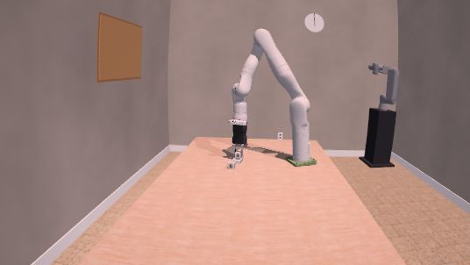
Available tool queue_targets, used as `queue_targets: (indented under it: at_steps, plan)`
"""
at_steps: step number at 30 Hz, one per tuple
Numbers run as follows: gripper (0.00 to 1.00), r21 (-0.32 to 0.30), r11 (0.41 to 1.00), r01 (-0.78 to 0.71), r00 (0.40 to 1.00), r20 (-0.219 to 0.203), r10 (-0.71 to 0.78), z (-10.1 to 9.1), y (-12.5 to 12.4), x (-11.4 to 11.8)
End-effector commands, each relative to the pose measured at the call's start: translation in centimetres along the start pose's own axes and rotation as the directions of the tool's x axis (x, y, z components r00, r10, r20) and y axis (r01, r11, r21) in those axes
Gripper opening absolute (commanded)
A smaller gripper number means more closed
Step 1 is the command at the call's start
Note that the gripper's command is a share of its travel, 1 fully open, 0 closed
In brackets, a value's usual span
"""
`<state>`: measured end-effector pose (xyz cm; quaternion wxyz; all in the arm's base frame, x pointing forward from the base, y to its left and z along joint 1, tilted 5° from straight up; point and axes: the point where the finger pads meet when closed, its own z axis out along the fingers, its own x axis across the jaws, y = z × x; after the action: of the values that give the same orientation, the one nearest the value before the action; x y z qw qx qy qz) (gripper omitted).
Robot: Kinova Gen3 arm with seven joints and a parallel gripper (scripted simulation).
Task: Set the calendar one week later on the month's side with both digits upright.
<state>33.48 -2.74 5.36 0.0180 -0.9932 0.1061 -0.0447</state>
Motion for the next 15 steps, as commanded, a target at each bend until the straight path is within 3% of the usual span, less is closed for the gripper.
queue_targets:
  at_steps: [1, 15]
  plan:
    - [0.60, 0.001, 1.000, 0.003, 1.000, 0.002, -0.003, 0.15, -0.10, -0.06]
    - [0.60, 0.001, 1.000, 0.003, 1.000, 0.002, -0.003, 0.45, -0.10, -0.06]
